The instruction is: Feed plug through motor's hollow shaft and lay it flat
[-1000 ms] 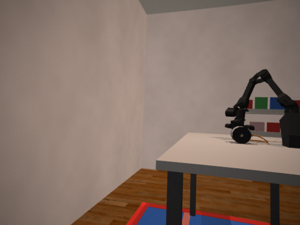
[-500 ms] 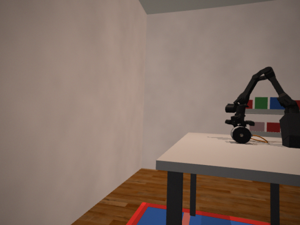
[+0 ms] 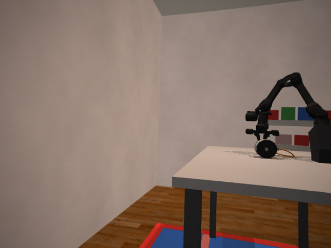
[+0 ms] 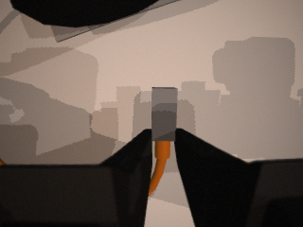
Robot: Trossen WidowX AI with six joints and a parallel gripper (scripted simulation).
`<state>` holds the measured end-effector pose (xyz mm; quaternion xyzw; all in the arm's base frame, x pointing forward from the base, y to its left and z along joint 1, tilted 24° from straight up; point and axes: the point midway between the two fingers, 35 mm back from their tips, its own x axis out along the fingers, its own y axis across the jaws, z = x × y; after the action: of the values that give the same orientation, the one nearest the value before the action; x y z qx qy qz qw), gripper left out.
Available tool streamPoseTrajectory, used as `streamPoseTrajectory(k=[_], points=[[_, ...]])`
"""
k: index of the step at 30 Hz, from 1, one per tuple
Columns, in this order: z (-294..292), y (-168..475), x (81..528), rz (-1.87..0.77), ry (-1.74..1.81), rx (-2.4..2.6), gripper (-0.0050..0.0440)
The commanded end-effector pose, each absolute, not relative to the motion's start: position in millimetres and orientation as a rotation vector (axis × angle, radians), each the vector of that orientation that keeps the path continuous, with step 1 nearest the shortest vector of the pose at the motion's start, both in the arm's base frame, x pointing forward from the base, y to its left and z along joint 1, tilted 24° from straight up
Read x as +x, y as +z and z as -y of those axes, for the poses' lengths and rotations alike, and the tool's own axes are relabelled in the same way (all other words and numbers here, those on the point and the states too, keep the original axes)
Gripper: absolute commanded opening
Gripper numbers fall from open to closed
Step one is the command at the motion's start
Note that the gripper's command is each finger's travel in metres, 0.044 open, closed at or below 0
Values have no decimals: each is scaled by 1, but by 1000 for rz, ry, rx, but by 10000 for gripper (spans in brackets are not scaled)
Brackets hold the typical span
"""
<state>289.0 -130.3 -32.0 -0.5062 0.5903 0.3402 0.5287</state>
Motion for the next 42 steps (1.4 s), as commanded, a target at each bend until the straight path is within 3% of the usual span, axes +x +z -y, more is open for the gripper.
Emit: streamPoseTrajectory(k=[1, 42], points=[[107, -46, 289, -1387, 1043, -1355, 0], [84, -57, 288, -1379, 1087, -1382, 0]])
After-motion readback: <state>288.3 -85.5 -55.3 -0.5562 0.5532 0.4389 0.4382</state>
